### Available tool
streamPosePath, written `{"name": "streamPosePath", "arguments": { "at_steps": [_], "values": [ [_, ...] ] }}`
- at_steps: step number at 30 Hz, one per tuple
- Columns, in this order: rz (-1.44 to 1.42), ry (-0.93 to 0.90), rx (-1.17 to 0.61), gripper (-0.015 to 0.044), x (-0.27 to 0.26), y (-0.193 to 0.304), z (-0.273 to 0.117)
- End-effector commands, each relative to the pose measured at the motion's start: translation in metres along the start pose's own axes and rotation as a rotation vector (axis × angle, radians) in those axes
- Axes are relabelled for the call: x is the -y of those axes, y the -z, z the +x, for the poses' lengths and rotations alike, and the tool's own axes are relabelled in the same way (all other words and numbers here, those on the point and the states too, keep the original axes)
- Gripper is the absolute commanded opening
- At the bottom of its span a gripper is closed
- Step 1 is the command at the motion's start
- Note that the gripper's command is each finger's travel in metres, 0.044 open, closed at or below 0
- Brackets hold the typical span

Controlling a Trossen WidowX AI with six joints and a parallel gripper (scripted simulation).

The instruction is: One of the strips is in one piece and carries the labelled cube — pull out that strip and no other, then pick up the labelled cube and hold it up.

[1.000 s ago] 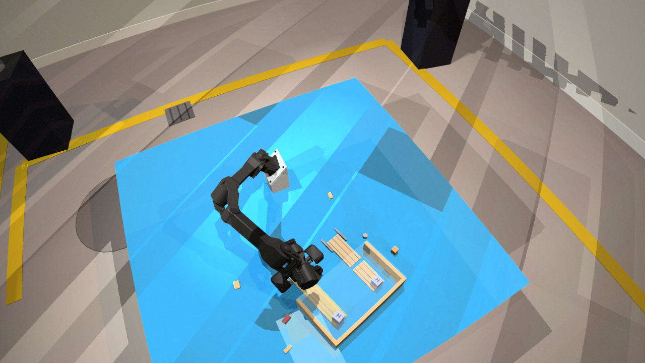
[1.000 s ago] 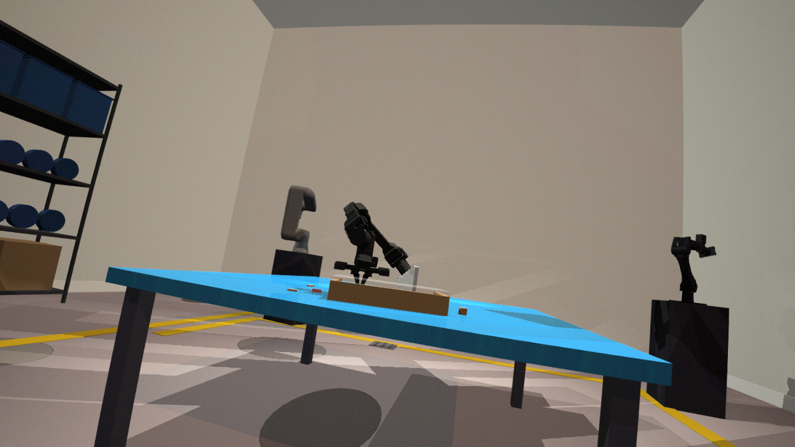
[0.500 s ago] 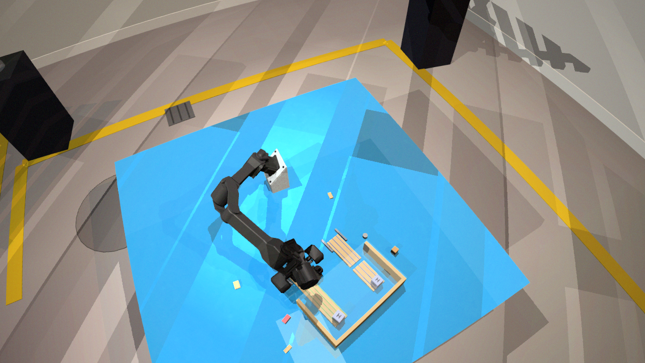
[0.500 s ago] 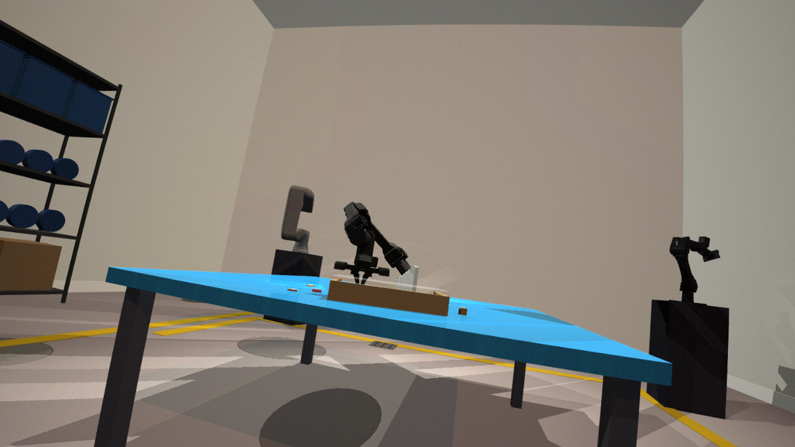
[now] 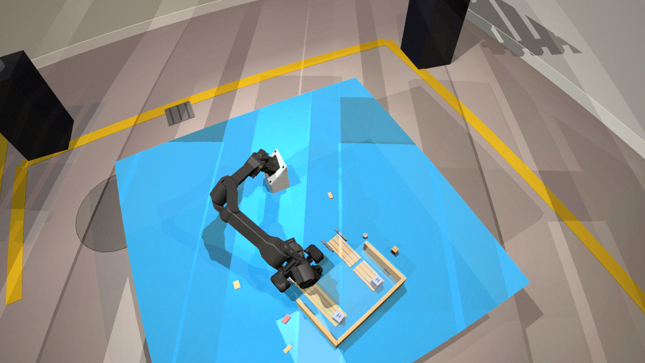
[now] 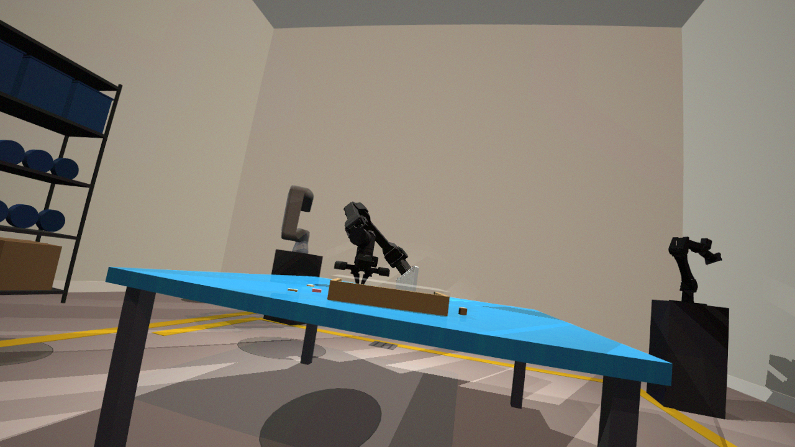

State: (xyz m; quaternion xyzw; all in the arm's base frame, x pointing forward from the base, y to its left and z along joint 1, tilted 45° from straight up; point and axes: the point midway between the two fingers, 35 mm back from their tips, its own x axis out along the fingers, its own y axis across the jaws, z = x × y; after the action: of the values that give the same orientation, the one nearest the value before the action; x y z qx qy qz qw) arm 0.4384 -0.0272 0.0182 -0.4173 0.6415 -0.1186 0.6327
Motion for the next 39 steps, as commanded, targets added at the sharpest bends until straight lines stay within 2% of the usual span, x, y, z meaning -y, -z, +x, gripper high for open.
{"name": "streamPosePath", "arguments": {
  "at_steps": [1, 39],
  "values": [
    [-0.004, -0.005, -0.018, 0.0, 0.0, 0.011, 0.005],
    [-0.007, -0.005, -0.021, 0.0, -0.002, 0.068, 0.007]
  ]
}}
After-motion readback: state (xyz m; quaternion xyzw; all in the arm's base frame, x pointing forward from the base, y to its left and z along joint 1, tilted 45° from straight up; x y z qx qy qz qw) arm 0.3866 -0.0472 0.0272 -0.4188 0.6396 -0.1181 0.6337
